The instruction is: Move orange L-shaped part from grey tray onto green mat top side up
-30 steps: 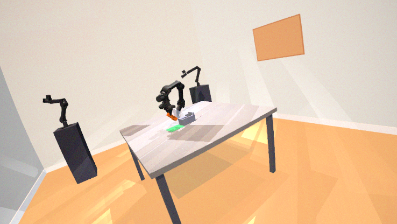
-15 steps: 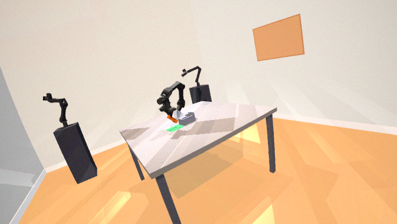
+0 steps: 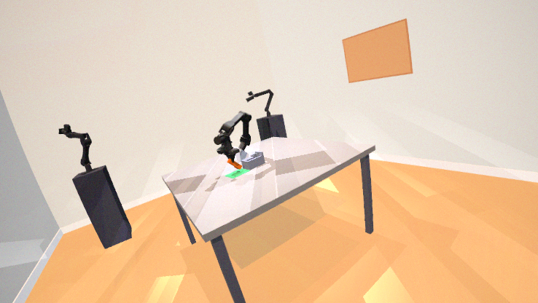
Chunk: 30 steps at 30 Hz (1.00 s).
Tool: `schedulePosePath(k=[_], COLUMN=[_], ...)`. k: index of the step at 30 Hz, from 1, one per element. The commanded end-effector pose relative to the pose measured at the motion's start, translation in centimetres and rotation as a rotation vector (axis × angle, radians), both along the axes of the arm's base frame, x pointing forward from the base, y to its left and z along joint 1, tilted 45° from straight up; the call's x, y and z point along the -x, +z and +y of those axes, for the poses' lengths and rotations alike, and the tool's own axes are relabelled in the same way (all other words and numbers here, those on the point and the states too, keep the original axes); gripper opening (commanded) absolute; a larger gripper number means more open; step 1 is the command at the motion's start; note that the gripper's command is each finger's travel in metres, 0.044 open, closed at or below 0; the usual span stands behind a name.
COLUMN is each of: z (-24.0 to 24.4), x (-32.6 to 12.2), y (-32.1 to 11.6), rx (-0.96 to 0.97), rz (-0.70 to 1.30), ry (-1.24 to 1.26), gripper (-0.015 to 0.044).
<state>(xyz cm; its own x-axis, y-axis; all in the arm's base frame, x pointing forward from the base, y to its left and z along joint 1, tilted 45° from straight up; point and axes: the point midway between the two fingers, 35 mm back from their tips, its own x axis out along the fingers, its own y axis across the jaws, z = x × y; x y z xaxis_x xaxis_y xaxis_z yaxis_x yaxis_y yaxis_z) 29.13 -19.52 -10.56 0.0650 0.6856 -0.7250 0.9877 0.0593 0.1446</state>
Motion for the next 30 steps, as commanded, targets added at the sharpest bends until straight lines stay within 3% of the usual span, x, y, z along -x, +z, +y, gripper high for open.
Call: schedulePosePath(k=[1,24,30], z=[0.61,1.33,1.33], x=[0.00,0.01,0.01], y=[-0.55,-1.27,-1.27], rx=[-0.007,-0.004,-0.004], rz=[0.002,0.003,0.003], ry=[-0.007,0.000,0.000], gripper=[0.0000,0.0000,0.0157])
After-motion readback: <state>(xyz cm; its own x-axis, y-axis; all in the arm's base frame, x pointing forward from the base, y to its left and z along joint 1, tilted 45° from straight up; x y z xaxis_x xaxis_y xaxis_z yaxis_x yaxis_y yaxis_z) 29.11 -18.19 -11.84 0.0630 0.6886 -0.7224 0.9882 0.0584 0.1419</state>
